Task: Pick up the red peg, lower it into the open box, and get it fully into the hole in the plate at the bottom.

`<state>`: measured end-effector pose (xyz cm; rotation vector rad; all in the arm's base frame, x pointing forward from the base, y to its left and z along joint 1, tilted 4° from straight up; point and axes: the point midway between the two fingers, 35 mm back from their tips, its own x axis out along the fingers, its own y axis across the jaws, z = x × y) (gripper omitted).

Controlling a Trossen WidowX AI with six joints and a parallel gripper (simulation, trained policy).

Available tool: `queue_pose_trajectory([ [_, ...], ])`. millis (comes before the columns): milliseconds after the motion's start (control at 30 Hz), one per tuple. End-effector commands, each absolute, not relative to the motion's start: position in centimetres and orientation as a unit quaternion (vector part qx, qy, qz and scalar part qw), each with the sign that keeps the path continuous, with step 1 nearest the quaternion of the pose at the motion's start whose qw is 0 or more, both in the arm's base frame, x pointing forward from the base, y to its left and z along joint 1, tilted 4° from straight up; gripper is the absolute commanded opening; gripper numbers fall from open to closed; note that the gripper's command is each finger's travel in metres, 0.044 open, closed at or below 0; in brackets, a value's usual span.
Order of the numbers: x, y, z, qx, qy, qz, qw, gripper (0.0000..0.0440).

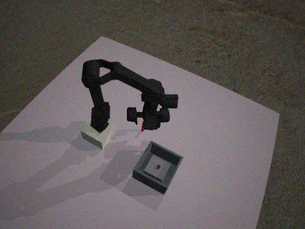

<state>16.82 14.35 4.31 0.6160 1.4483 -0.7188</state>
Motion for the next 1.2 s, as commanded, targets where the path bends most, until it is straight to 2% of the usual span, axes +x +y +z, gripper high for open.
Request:
queue_pose_trajectory([
  [0, 16.4, 14.1, 2.6, 0.284, 0.636, -0.330, 0.638, 0.0400],
  [367, 15.9, 14.2, -1.0, 0.325, 0.623, -0.342, 0.624, 0.0374],
  [500, 15.4, 14.0, -1.8, 0.331, 0.624, -0.352, 0.614, 0.0298],
  [900, 15.5, 14.1, -2.0, 0.340, 0.647, -0.356, 0.583, 0.0000],
  [1167, 16.4, 13.9, 0.1, 0.332, 0.631, -0.329, 0.619, 0.0000],
])
